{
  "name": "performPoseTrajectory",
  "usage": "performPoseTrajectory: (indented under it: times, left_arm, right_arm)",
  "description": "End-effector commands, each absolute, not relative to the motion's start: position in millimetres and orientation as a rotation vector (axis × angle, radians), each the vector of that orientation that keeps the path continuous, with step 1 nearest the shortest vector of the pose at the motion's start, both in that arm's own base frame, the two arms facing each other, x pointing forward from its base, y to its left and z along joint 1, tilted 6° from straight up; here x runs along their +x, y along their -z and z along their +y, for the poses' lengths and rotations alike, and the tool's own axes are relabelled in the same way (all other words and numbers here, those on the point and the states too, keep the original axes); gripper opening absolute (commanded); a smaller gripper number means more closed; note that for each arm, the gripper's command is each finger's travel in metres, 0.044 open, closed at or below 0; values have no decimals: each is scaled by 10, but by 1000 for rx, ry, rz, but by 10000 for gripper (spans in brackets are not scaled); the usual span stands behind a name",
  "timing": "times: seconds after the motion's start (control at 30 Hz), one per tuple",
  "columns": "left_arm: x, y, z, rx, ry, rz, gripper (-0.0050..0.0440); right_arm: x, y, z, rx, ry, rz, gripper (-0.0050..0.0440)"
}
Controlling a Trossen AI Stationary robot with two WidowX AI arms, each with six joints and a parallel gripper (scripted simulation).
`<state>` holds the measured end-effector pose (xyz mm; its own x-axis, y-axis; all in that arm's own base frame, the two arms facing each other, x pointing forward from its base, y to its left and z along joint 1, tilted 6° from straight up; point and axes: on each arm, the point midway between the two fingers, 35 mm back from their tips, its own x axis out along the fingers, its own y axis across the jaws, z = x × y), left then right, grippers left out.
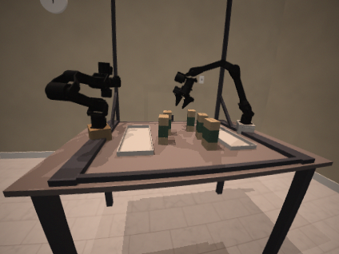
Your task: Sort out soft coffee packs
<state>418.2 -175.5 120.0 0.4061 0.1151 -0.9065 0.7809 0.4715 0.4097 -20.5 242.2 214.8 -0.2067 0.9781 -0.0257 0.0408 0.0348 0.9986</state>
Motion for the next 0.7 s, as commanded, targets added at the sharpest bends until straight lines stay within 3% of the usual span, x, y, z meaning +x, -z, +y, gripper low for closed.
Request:
performPoseTrajectory:
  times: [0.0, 0.67]
  left_arm:
    - [4135, -1416, -1666, 1128, 648, 1076, 358]
    - [3743, -1472, -1264, 1461, 1138, 1084, 358]
  right_arm:
    - [-205, -2202, 2421, 1120, -1326, 1401, 363]
    - [-205, -2202, 2421, 1120, -1326, 1401, 363]
